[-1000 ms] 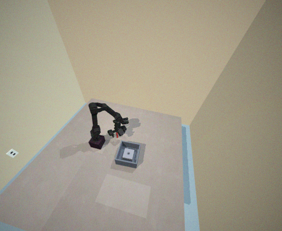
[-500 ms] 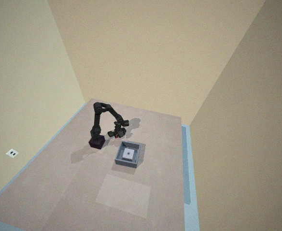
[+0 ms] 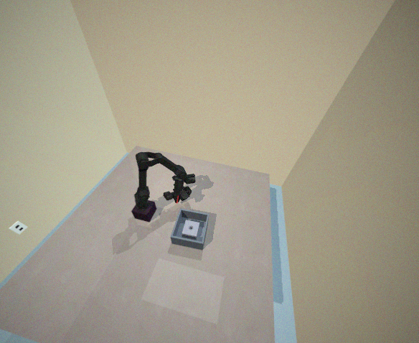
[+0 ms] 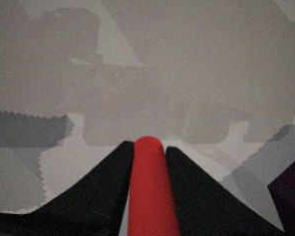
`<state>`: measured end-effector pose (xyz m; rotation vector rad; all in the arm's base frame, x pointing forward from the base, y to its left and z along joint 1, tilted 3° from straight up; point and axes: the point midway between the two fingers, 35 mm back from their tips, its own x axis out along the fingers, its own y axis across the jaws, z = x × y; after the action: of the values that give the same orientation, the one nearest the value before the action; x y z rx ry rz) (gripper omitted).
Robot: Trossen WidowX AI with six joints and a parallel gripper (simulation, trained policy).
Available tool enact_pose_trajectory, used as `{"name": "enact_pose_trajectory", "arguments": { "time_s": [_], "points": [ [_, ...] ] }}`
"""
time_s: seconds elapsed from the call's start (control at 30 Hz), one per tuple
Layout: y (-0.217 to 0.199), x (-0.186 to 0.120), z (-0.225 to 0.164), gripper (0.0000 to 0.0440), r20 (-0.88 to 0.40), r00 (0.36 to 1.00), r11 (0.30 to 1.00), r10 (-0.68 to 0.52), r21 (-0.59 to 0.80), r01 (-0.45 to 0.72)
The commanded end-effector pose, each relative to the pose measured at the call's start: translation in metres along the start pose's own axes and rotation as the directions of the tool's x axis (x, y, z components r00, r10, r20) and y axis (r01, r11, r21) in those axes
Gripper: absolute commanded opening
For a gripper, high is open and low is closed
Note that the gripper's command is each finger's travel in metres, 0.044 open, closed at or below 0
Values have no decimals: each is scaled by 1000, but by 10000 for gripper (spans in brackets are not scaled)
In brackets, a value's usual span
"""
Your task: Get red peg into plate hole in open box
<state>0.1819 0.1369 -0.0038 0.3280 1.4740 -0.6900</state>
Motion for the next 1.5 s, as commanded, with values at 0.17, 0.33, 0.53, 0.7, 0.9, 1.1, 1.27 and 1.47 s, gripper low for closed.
{"name": "enact_pose_trajectory", "arguments": {
  "time_s": [0.17, 0.33, 0.53, 0.7, 0.9, 1.1, 1.27, 1.47],
  "points": [
    [4, -34, 25, 0, 50, 999, 999, 22, 34, -23],
    [5, -52, 43, 0, 76, 997, 996, 30, 81, -37],
    [3, -66, 69, 0, 103, 994, 987, 32, 153, -47],
    [0, -71, 94, 0, 124, 992, 975, 33, 212, -59],
    [-7, -72, 125, 0, 141, 990, 961, 28, 270, -66],
    [-14, -66, 155, 0, 150, 988, 950, 24, 306, -70],
    [-20, -56, 180, 0, 151, 988, 946, 26, 316, -73],
    [-26, -42, 204, 0, 138, 990, 949, 39, 304, -80]
  ]
}}
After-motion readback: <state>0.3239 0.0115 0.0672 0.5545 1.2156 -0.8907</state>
